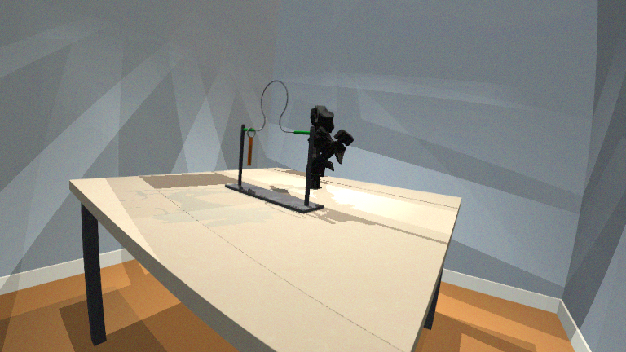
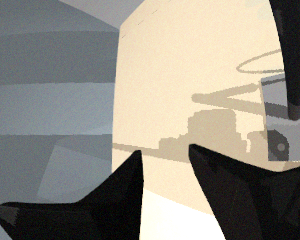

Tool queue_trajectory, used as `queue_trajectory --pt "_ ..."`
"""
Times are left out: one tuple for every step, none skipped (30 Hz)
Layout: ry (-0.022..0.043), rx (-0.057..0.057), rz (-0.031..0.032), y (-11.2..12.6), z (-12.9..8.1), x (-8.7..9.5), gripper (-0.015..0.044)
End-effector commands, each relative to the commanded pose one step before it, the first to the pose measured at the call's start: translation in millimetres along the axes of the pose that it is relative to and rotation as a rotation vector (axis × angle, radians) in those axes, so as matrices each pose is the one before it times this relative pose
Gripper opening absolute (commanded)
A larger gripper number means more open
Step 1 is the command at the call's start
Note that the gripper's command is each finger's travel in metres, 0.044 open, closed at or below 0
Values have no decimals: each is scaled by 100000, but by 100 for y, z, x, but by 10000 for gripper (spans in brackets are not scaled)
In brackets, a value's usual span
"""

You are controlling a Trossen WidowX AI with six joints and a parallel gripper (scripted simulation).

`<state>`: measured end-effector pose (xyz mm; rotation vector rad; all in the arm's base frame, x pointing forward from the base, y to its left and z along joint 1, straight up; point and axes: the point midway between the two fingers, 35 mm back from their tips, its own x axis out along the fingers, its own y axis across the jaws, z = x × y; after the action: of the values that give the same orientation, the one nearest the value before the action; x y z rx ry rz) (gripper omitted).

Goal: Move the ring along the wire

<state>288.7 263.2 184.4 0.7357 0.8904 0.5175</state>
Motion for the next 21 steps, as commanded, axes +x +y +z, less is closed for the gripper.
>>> queue_trajectory --pt "-1609 -1989 -1204 -2470 67 -665 160" --pt "-73 -36 -1217 -946 7 -35 160" --pt "1050 1028 -2522 -1082 69 317 160" --pt "1122 1073 -2033 -682 89 318 160" --pt "877 813 -1594 -545 91 200 160" --pt "691 642 -1333 -492 89 111 160" --pt "683 644 -1334 -513 95 84 160" --pt "548 703 -1344 -596 90 32 160" --pt "598 1017 -1704 -819 96 26 160" --pt "369 1068 -1507 -811 57 13 160" --pt "226 997 -1235 -724 21 10 160" --pt "291 1316 -1523 -930 4 10 160" --pt "457 1360 -1489 -956 -18 3 160" --pt "85 967 -952 -723 90 -46 160" --pt "-107 611 -543 -485 116 -58 160" --pt "-765 242 -77 -346 291 -136 160" --pt "-976 30 107 -385 351 -192 160" --pt "-1187 -265 336 -405 402 -252 160" --pt "-1392 -329 365 -470 453 -296 160" --pt "-1420 -387 363 -472 441 -305 160" --pt "-1431 -440 353 -468 425 -310 160"
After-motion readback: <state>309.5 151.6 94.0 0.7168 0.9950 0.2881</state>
